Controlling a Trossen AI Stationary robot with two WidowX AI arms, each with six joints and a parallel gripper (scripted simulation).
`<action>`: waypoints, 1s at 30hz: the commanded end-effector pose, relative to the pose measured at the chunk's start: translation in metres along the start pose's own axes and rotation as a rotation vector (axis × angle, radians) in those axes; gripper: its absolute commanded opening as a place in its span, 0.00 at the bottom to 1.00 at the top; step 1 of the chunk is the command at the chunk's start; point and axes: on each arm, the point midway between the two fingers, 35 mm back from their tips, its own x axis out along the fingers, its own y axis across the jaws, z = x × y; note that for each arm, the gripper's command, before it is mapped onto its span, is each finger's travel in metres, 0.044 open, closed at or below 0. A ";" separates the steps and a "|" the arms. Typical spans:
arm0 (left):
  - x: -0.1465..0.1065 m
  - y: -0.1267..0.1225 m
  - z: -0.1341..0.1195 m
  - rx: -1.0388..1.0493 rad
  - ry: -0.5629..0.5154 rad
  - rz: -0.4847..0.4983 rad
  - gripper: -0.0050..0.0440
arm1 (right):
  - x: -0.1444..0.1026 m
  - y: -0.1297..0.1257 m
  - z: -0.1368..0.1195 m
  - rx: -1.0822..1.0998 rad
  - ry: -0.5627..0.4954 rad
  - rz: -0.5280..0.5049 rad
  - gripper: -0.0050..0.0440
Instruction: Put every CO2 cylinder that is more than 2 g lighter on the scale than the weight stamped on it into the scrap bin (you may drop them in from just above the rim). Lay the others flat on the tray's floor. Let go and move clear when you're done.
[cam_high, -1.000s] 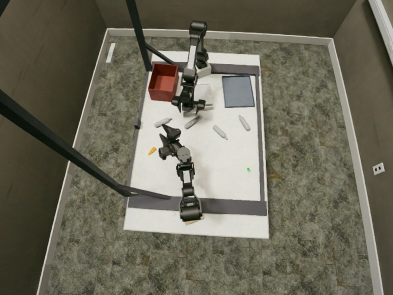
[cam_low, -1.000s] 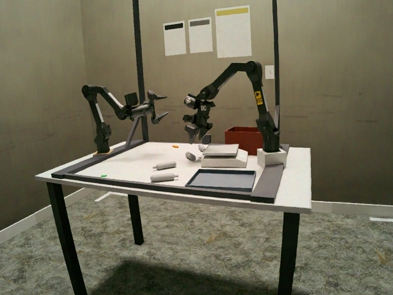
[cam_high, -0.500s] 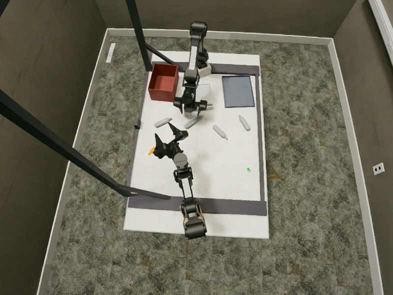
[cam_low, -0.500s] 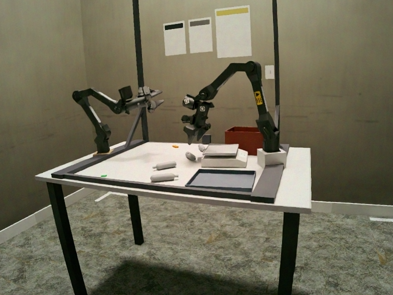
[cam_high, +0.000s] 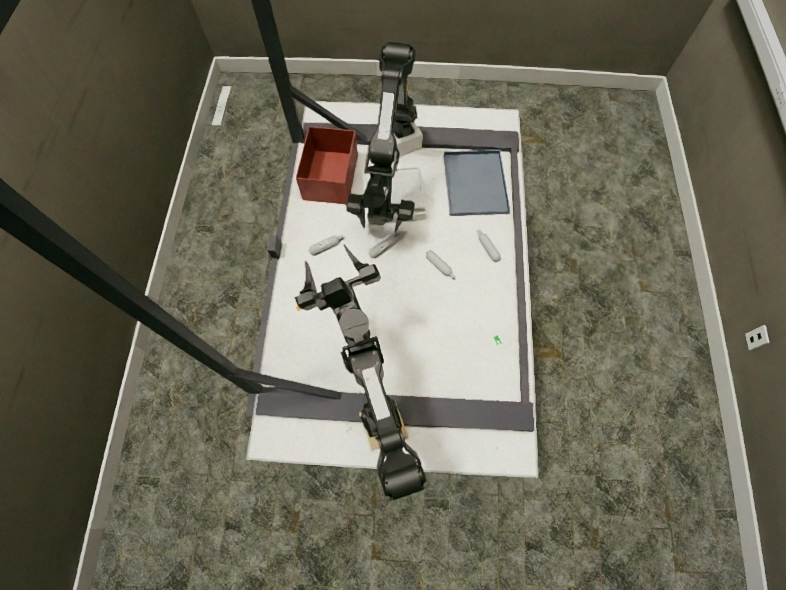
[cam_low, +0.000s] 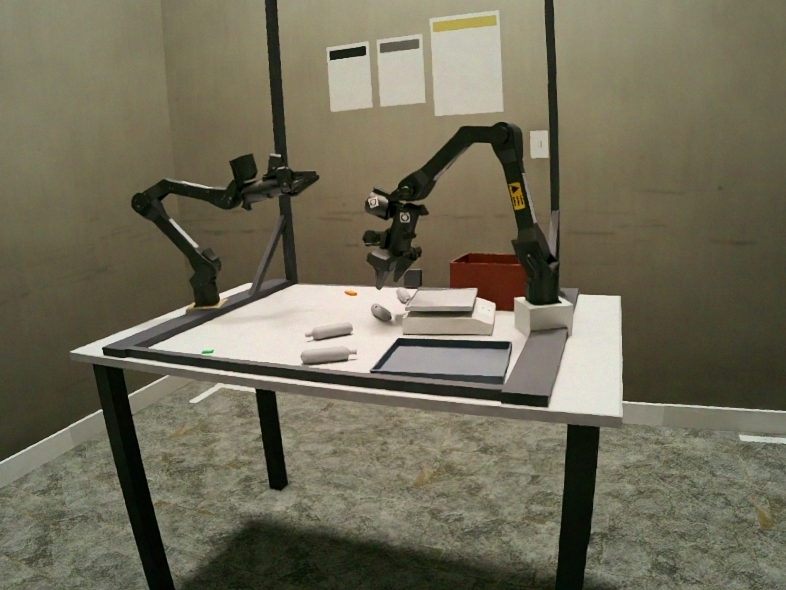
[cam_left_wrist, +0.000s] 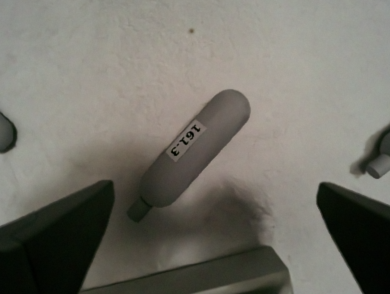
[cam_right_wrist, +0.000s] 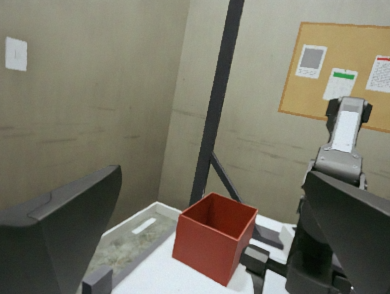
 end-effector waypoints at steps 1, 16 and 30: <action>-0.006 0.000 0.006 -0.002 -0.022 -0.001 1.00 | -0.002 -0.001 0.014 0.124 0.049 -0.028 1.00; 0.000 0.003 0.008 0.060 0.010 0.000 0.76 | 0.001 0.001 -0.004 0.189 0.165 -0.052 1.00; 0.020 0.019 0.008 0.467 0.201 -0.042 0.60 | 0.003 0.002 -0.002 0.402 0.381 -0.287 1.00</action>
